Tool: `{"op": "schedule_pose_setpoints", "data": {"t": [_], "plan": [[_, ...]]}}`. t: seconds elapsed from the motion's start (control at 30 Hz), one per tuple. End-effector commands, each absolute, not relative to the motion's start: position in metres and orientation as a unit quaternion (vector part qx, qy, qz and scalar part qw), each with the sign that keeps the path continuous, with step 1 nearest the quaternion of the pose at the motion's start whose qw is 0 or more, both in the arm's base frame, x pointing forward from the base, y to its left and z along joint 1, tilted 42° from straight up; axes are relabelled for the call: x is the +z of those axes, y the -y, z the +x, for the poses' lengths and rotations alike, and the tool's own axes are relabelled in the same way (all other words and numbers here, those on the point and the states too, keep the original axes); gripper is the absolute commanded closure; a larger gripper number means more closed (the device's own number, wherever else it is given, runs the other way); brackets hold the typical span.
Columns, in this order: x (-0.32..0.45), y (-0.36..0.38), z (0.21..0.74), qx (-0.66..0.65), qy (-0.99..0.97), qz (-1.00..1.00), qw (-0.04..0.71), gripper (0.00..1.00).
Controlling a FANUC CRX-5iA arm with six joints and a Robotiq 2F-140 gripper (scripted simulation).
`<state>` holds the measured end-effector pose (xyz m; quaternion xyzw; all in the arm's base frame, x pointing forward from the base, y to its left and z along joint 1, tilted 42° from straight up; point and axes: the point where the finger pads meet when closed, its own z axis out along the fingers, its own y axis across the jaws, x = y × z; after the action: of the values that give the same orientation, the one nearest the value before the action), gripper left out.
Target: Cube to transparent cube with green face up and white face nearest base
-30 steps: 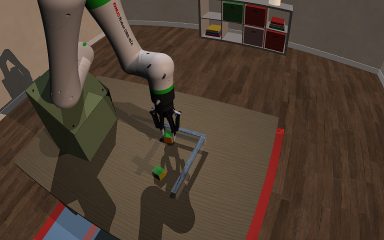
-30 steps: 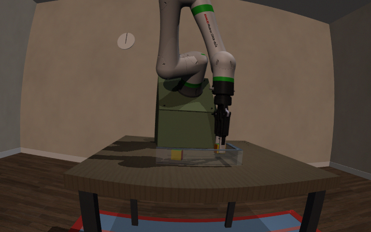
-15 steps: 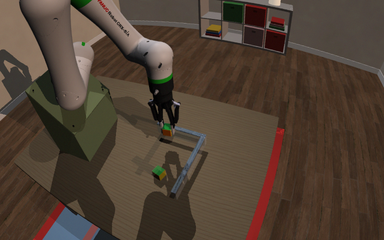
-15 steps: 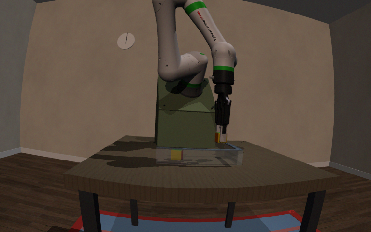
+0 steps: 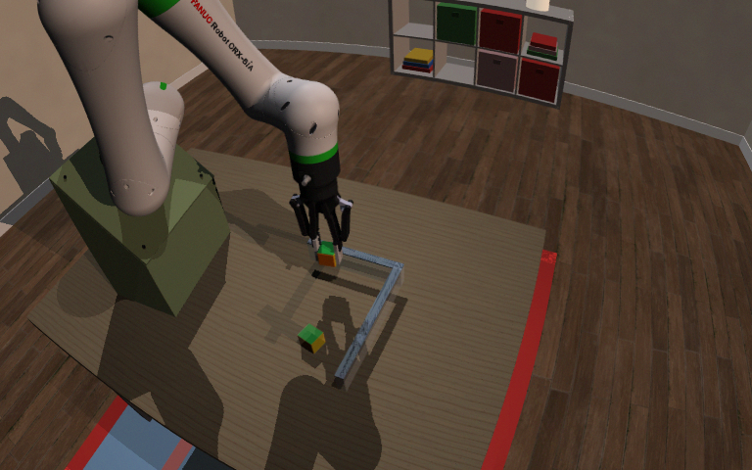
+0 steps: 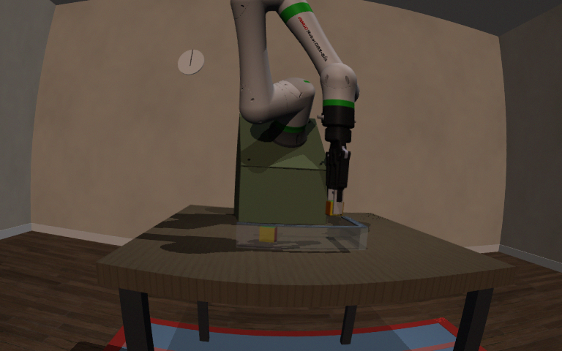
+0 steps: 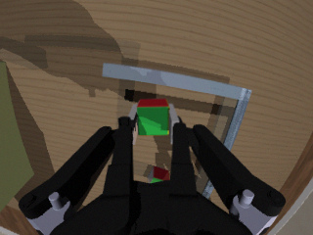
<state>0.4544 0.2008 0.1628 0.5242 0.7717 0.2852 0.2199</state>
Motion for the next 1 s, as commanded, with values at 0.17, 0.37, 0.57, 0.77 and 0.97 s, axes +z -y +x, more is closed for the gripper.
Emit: {"op": "schedule_pose_setpoints", "data": {"t": [0.17, 0.37, 0.57, 0.77, 0.97], "plan": [[0.163, -0.197, 0.456, 0.286, -0.769, 0.528, 0.219, 1.0], [0.164, -0.186, 0.46, 0.289, -0.762, 0.538, 0.215, 1.0], [0.166, -0.155, 0.474, 0.297, -0.741, 0.567, 0.204, 1.0], [0.169, -0.113, 0.491, 0.307, -0.711, 0.604, 0.188, 1.0], [0.171, -0.087, 0.501, 0.313, -0.692, 0.626, 0.178, 1.0]]}}
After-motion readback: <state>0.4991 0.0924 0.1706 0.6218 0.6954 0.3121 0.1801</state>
